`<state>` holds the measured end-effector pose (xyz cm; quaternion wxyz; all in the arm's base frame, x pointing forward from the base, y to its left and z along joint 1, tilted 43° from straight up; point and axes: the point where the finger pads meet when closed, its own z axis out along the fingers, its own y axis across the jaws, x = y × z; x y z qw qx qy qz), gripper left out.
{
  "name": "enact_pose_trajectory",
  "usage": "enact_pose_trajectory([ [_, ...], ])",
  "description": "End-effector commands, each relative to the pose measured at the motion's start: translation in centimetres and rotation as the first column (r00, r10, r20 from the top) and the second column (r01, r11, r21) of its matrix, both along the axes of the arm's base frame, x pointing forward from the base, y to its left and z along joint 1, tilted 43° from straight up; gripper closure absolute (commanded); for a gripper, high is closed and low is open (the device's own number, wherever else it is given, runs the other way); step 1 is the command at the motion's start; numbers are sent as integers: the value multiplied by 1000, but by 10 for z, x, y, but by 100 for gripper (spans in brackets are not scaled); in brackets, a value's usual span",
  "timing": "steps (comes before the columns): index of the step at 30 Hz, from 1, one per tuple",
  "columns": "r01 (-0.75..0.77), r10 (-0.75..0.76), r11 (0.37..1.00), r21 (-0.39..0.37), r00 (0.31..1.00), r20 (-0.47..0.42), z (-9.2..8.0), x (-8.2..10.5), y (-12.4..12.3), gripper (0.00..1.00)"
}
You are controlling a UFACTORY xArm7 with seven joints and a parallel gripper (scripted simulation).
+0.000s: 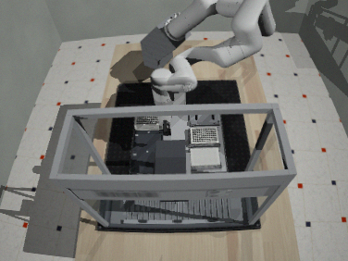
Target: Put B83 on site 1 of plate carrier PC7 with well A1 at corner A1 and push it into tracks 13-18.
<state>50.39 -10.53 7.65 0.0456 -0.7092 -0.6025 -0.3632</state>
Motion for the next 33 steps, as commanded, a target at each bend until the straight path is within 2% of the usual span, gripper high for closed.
enact_pose_trajectory([
  [1, 4, -4, 1000, -2, 1000, 2, 2, 2, -2, 0],
  [11, 4, -4, 1000, -2, 1000, 2, 2, 2, -2, 0],
  [33, 4, -4, 1000, -2, 1000, 2, -22, 17, 15, 0],
])
